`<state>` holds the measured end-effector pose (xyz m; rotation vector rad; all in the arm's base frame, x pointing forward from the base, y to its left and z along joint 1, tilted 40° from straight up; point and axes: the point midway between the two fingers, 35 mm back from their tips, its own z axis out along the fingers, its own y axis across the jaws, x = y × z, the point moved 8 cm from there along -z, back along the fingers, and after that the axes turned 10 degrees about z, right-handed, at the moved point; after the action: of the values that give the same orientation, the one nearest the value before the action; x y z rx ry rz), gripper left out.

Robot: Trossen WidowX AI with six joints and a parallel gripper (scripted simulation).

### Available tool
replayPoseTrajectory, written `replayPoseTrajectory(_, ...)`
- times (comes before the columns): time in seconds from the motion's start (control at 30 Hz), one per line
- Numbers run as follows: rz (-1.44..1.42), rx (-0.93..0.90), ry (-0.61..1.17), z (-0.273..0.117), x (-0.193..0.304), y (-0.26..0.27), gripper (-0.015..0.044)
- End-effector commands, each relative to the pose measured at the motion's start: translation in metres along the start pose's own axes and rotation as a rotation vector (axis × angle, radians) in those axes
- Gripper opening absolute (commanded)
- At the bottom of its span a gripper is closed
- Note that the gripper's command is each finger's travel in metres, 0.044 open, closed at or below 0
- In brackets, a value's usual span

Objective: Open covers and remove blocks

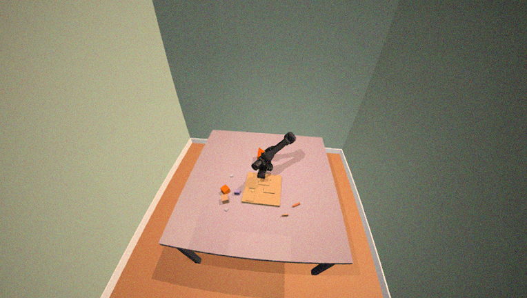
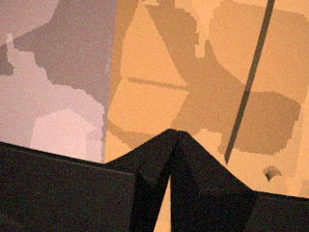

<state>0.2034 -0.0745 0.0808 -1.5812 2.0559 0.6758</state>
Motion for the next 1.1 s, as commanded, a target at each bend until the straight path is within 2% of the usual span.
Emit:
replayPoseTrajectory(0.0, 0.006, 0.001, -0.006, 0.005, 0.000, 0.000, 0.0000)
replayPoseTrajectory(1.07, 0.005, 0.001, -0.006, 0.026, -0.008, 0.002, 0.0000)
